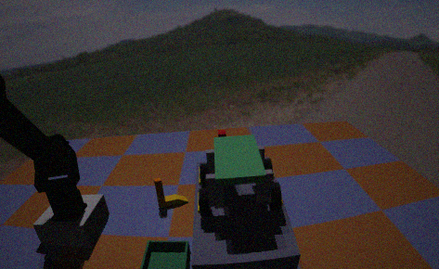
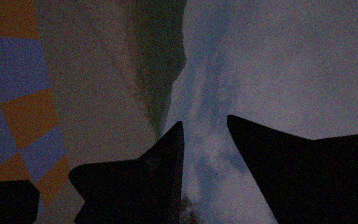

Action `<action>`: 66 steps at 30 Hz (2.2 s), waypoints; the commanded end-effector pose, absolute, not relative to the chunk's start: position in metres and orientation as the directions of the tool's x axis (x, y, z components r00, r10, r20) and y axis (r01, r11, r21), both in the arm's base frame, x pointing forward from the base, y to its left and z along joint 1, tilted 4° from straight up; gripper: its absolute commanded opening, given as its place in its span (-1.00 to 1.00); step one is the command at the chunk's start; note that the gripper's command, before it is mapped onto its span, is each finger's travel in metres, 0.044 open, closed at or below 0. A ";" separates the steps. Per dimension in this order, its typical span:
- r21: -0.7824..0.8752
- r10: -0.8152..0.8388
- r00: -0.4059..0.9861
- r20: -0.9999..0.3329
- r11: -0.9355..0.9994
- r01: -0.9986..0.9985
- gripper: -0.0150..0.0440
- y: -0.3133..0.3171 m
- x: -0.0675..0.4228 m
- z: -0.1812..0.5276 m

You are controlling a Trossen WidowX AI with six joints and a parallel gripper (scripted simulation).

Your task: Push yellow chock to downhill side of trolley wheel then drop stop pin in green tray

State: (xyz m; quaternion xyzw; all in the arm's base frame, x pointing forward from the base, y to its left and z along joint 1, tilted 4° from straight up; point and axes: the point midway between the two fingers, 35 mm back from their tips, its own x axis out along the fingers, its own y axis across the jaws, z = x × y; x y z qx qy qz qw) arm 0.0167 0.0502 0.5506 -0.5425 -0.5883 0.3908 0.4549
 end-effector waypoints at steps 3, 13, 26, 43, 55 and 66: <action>-0.999 0.998 0.066 0.002 -0.001 0.035 0.15 0.087 0.015 0.532; -0.882 0.952 0.201 -0.231 -0.118 -0.455 0.15 0.151 0.031 0.482; -0.417 0.789 0.332 -0.516 0.107 -0.903 0.15 0.204 0.078 0.400; 0.199 0.467 0.347 -0.814 0.784 -0.589 0.15 0.210 0.148 0.279; 0.277 0.236 0.224 -0.946 0.945 0.173 0.15 0.177 0.180 0.195; 0.067 0.074 0.028 -0.997 0.588 0.806 0.15 0.130 0.186 0.126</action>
